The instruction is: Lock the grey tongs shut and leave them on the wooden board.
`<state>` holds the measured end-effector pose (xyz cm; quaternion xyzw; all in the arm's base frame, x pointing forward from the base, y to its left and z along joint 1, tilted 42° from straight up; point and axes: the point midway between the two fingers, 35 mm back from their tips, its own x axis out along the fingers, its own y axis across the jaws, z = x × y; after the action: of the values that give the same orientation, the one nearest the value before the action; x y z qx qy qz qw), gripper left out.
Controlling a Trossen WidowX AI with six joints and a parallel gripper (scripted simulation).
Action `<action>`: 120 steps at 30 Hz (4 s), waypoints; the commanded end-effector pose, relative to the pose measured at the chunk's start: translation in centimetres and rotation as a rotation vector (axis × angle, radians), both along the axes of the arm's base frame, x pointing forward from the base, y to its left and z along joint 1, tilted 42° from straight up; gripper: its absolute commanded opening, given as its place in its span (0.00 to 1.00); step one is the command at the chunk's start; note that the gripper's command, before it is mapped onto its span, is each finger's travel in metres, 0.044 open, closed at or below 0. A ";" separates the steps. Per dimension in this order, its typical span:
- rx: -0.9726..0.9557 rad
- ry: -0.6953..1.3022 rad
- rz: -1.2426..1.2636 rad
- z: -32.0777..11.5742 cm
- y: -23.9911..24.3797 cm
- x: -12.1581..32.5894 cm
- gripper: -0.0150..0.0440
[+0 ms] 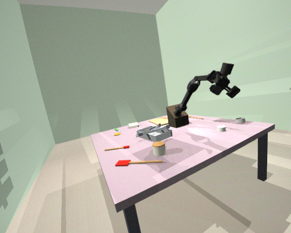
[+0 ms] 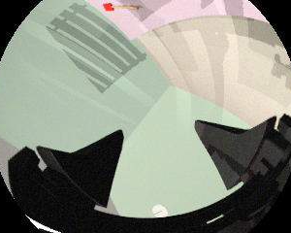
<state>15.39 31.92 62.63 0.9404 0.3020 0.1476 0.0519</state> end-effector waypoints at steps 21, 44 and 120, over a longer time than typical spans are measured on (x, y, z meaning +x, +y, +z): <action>-0.576 0.229 -0.032 -19.6 3.3 17.2 1.00; -0.441 1.440 0.115 -49.7 -18.6 25.6 1.00; -0.024 1.810 0.165 -59.5 -19.1 23.4 1.00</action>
<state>39.16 12.25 3.91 0.6782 0.2946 -0.6422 -0.2023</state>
